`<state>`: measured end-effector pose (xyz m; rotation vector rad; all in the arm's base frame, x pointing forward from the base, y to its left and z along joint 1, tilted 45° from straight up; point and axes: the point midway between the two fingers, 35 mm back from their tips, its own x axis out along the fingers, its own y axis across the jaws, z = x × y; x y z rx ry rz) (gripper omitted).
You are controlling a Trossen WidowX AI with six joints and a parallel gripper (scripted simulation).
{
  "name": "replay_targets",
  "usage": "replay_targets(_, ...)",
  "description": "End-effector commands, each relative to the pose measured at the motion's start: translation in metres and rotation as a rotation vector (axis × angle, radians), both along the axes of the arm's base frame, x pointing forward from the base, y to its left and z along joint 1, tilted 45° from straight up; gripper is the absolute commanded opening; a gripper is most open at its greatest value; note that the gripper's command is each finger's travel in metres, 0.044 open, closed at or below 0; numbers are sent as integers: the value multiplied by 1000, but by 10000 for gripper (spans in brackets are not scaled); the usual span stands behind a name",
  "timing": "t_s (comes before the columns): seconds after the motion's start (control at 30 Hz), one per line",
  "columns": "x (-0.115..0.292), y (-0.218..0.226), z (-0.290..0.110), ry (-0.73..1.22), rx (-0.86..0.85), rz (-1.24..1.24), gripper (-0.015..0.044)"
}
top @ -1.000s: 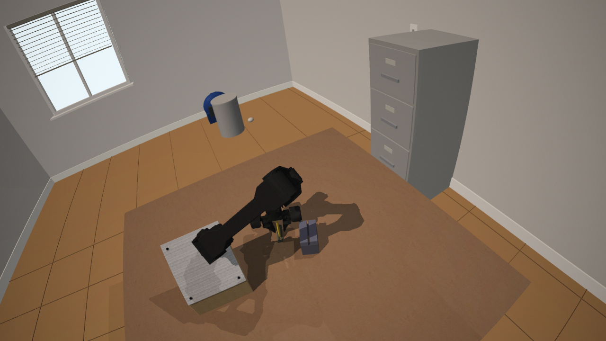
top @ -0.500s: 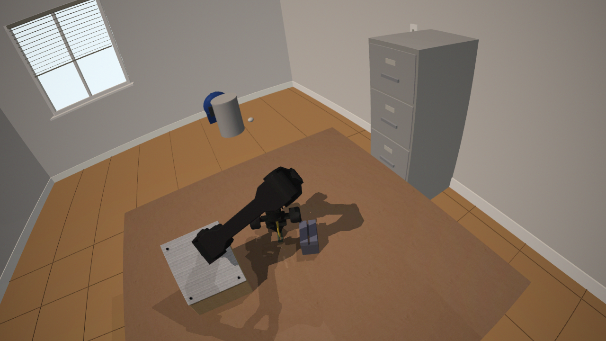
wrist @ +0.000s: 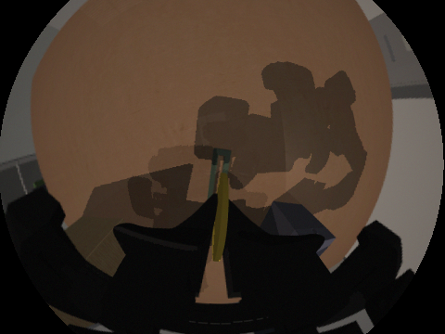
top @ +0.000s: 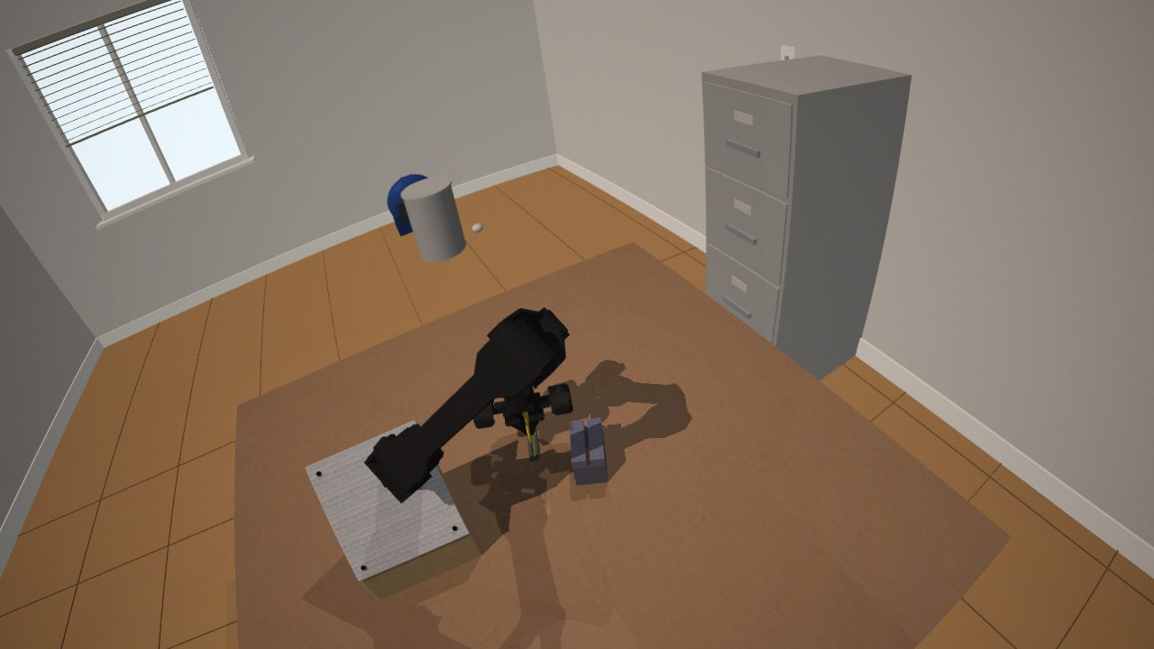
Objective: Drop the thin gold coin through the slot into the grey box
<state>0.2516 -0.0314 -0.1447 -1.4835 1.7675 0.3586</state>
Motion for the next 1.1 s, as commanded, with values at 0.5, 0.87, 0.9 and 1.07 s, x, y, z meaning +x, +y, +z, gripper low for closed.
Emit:
replay_targets(0.5,3,34,32,-6,9,-6,0)
replay_targets(0.87,0,50,51,-6,6,-7,0)
replay_targets(0.9,0,50,51,-10,6,-10,0)
replay_targets(1.07,-4,52,50,-71,5,-72,0)
